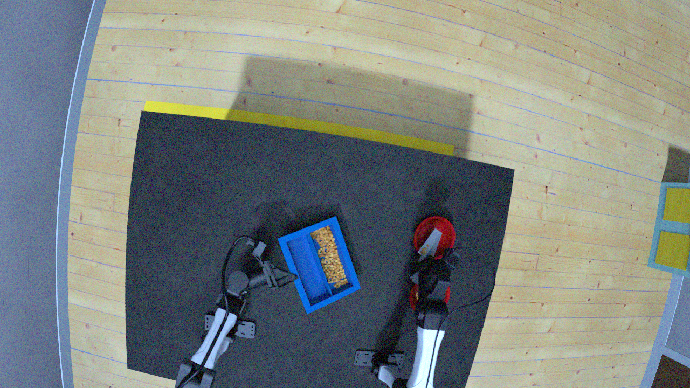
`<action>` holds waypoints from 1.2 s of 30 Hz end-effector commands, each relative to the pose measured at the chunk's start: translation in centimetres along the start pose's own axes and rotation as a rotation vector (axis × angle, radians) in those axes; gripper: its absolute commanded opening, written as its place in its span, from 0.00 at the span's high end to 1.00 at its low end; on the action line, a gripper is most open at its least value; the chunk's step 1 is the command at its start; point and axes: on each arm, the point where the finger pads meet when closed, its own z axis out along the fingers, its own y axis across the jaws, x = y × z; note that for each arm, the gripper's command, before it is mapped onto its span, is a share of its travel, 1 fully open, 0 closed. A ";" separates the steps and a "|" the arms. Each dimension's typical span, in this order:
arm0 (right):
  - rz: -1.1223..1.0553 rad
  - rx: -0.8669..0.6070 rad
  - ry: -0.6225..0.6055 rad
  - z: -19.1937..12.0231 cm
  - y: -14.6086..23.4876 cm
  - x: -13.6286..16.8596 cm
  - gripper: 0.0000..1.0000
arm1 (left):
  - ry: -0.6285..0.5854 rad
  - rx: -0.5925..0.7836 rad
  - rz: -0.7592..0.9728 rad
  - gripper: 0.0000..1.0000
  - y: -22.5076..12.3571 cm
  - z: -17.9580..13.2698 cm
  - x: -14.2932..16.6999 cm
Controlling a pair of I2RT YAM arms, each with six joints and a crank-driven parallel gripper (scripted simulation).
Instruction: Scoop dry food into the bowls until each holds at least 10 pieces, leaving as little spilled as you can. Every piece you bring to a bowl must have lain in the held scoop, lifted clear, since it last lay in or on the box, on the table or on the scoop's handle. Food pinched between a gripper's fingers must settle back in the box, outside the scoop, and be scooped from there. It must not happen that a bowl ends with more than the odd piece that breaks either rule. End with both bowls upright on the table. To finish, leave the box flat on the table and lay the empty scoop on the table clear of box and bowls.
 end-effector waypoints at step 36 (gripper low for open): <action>0.331 -0.037 0.109 -0.9 2.1 -2.9 1.00 | -0.015 0.090 0.102 1.00 -3.6 -0.3 -0.7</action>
